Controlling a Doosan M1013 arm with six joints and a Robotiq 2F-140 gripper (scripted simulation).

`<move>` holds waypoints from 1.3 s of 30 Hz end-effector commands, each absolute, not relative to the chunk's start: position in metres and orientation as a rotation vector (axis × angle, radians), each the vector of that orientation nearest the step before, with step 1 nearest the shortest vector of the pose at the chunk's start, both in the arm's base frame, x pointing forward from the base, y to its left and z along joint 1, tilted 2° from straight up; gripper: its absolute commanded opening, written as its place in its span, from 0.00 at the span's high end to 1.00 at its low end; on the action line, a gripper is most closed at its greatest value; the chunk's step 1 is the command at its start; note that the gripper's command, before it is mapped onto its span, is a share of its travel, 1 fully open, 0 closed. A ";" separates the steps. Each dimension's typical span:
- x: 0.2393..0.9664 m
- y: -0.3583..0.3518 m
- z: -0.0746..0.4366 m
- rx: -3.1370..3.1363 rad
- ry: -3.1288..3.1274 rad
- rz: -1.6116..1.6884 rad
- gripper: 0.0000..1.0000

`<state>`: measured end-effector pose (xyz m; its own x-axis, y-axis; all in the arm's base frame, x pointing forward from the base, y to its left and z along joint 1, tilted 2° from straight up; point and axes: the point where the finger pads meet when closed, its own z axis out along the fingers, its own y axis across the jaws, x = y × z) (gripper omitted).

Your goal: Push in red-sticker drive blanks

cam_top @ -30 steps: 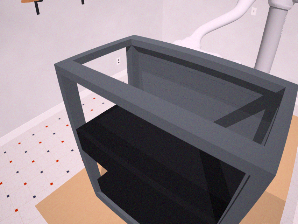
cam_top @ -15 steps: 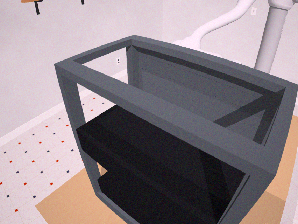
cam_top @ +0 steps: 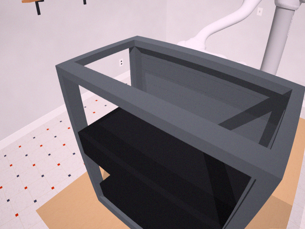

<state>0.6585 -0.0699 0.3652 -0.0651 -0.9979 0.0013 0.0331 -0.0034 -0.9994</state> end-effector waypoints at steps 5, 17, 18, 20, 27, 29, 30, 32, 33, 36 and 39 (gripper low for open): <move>0.658 -0.070 0.365 -1.155 1.231 -1.274 1.00; 0.655 -0.052 0.356 -1.155 1.231 -1.274 1.00; 0.654 -0.048 0.354 -1.155 1.231 -1.274 1.00; 0.653 -0.038 0.348 -1.155 1.231 -1.274 1.00; 0.646 -0.001 0.329 -1.155 1.231 -1.274 1.00; 0.645 0.003 0.327 -1.155 1.231 -1.274 1.00; 0.645 0.003 0.327 -1.155 1.231 -1.274 1.00; 0.644 0.011 0.323 -1.155 1.231 -1.274 1.00; 0.643 0.014 0.321 -1.155 1.231 -1.274 1.00; 0.642 0.021 0.318 -1.155 1.231 -1.274 1.00; 0.642 0.023 0.317 -1.155 1.231 -1.274 1.00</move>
